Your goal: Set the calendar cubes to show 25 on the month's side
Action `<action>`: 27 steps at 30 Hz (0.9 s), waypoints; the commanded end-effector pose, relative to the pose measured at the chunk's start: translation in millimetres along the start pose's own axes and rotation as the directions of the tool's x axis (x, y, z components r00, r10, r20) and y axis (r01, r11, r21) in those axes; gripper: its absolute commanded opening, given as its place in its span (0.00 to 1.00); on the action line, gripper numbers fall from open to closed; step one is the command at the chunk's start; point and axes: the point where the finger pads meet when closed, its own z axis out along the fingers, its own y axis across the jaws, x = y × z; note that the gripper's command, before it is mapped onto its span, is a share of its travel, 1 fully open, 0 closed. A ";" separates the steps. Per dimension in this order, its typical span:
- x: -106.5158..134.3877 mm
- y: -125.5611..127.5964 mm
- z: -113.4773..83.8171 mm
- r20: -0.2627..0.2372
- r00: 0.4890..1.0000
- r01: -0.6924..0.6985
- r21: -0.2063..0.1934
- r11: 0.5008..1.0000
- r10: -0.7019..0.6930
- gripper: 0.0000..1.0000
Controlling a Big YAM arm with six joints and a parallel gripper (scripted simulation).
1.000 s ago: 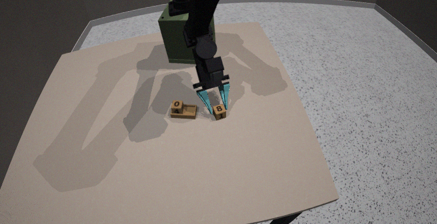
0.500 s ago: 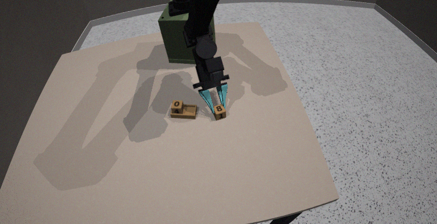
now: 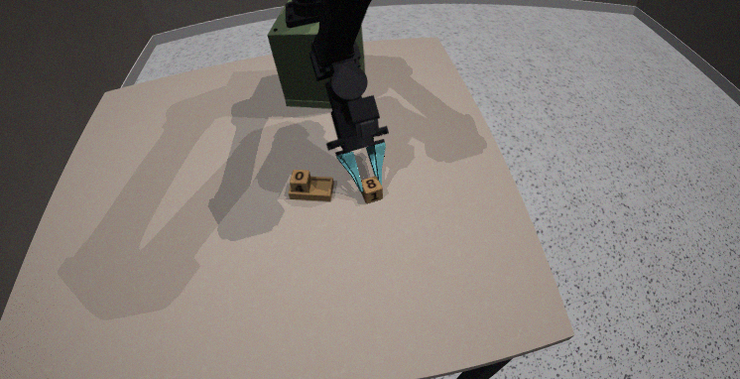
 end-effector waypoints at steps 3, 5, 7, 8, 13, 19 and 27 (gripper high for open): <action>0.3 -3.5 -2.4 0.009 1.000 0.002 0.007 1.000 -0.002 0.28; 0.3 -3.5 -2.4 0.009 1.000 0.002 0.007 1.000 -0.002 0.28; 0.3 -3.5 -2.4 0.009 1.000 0.002 0.007 1.000 -0.002 0.28; 0.3 -3.5 -2.4 0.009 1.000 0.002 0.007 1.000 -0.002 0.28; 0.4 -3.5 -2.6 0.008 1.000 0.002 0.007 1.000 -0.002 0.28; -4.7 -0.5 -17.6 -0.015 1.000 0.003 -0.002 1.000 -0.003 0.28; -23.5 2.7 -36.3 -0.012 1.000 -0.003 -0.007 1.000 0.002 0.28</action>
